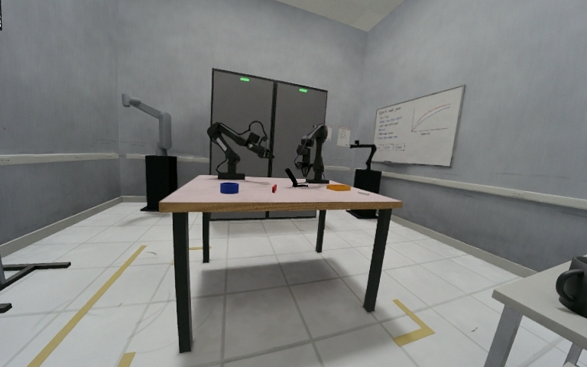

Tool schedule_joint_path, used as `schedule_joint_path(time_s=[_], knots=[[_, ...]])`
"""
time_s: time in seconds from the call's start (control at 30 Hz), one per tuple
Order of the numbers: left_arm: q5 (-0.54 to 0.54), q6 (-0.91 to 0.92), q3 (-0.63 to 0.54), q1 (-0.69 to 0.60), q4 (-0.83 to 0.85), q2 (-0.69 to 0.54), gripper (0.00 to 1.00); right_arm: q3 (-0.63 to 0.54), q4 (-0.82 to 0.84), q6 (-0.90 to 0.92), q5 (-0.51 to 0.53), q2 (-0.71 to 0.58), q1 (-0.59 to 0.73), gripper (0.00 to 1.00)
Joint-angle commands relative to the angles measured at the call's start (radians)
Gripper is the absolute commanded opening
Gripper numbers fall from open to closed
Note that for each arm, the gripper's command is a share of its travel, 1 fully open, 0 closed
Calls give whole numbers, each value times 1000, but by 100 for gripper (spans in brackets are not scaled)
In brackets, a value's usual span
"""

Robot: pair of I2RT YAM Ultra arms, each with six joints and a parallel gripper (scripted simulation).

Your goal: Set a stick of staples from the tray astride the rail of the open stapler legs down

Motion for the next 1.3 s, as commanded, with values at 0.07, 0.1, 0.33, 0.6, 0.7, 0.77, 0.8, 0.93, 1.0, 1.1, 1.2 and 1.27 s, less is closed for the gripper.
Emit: schedule_joint_path(time_s=[0.07, 0.1, 0.33, 0.6, 0.7, 0.77, 0.8, 0.93, 1.0, 1.1, 1.2, 1.27], knots=[[16, 104, 33, 18, -7, 9, 6, 2, 2, -2, -2, -18, -2, 100], [17, 98, 33, 19, -7, 9, 6, 2, 2, -2, -2, -18, -2, 100], [18, 95, -15, 19, 74, 20, 6, 2, 2, -2, -2, -18, -2, 100], [19, 94, -29, 19, 59, 29, 6, 2, 2, -2, -2, -18, -2, 100], [18, 95, -30, 19, 60, 29, 6, 2, 2, -2, -2, -18, -2, 100], [17, 103, -36, 20, 86, 19, 6, 2, 2, -2, -2, -18, -2, 100], [15, 103, -45, 20, 108, 19, 6, 2, 2, -2, -2, -18, -2, 100], [15, 105, -87, 22, 139, 38, 6, 2, 2, -2, -2, -18, -2, 100], [15, 105, -87, 22, 139, 38, 6, 2, 2, -2, -2, -18, -2, 100], [15, 105, -87, 22, 144, 39, 6, 2, 2, -2, -2, -18, -2, 100], [15, 105, -87, 22, 144, 34, 6, 2, 2, -2, -2, -18, -2, 100], [15, 105, -87, 22, 142, 34, 6, 2, 2, -2, -2, -18, -2, 100]])
